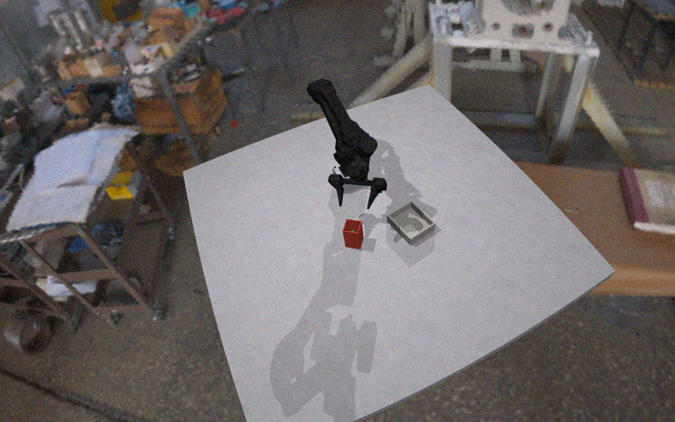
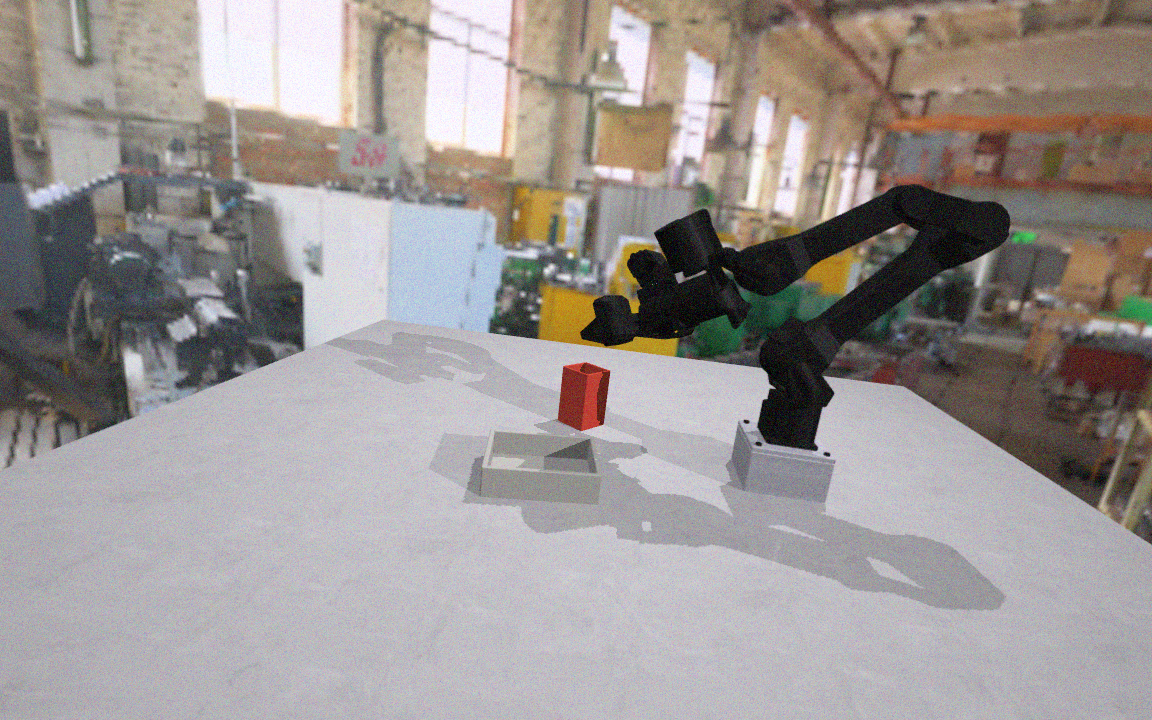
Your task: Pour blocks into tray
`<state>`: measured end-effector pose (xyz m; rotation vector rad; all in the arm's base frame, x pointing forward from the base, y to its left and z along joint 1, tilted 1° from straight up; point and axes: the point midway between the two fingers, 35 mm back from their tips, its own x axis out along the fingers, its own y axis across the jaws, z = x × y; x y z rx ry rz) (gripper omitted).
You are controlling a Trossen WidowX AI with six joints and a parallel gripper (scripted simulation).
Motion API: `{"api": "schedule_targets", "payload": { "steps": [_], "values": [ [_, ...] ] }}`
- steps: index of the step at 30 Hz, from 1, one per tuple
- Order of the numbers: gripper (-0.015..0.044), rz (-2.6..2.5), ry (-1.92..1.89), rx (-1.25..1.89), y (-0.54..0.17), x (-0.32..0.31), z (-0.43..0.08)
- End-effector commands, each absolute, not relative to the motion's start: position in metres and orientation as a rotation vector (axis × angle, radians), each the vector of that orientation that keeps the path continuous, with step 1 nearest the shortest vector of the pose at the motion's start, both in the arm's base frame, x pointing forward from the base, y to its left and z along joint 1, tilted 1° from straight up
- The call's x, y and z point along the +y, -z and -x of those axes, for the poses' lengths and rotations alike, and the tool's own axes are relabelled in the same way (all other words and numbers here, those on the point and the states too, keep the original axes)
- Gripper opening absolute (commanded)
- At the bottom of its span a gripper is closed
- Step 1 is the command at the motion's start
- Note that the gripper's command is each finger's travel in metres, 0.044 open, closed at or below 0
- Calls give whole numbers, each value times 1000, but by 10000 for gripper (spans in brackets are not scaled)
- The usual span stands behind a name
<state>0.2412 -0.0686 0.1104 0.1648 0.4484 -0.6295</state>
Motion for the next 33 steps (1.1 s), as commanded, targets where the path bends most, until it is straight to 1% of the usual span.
{"api": "schedule_targets", "payload": {
  "steps": [1,14,27,33],
  "values": [
    [440,-151,644,463,-106,-71,-239],
    [440,-151,644,463,-70,-71,-247],
    [440,-150,645,464,-38,-72,-240],
    [440,-150,645,464,-34,-73,-240]
  ]
}}
